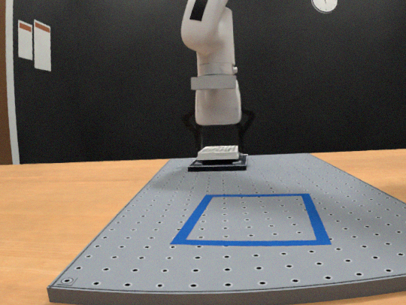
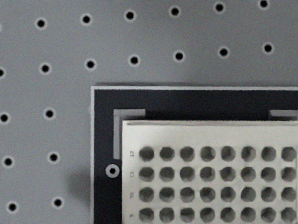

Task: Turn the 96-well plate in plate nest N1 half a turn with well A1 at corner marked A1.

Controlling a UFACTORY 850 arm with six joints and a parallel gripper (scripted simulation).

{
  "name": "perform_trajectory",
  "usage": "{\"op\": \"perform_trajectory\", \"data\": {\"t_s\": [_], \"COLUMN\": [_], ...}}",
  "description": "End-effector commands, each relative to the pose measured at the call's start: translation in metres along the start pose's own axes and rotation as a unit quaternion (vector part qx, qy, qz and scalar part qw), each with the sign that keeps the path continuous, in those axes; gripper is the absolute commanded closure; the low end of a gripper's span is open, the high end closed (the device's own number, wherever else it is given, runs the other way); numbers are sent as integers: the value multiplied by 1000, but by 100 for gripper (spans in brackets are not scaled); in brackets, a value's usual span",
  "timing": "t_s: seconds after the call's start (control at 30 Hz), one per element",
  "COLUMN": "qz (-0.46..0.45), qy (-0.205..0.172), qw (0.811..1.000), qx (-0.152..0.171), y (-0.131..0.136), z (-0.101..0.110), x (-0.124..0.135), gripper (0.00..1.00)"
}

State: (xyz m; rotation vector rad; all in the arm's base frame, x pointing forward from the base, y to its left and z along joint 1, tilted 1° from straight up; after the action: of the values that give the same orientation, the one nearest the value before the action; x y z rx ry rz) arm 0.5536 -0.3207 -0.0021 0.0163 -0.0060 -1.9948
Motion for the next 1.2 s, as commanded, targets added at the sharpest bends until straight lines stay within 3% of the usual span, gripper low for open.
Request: {"op": "perform_trajectory", "data": {"t_s": [0.0,1.17], "qz": [0,0], "qy": [0,0], "qw": [1000,1000], "qx": [1,1], "y": [1,1], "z": [0,-5], "x": [0,0], "gripper": [100,100]}}
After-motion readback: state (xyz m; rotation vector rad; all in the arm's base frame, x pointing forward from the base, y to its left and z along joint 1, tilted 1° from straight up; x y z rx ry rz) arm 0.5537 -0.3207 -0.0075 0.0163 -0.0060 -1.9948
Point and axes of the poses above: the point where the finger pads meet when closed, its own z axis back along the fingers, its own y axis across the jaws, x = y × z, the point moved 6 cm from there along z, back along the fingers, and after that the axes turned 8 degrees about -z, right-handed, at the moved point
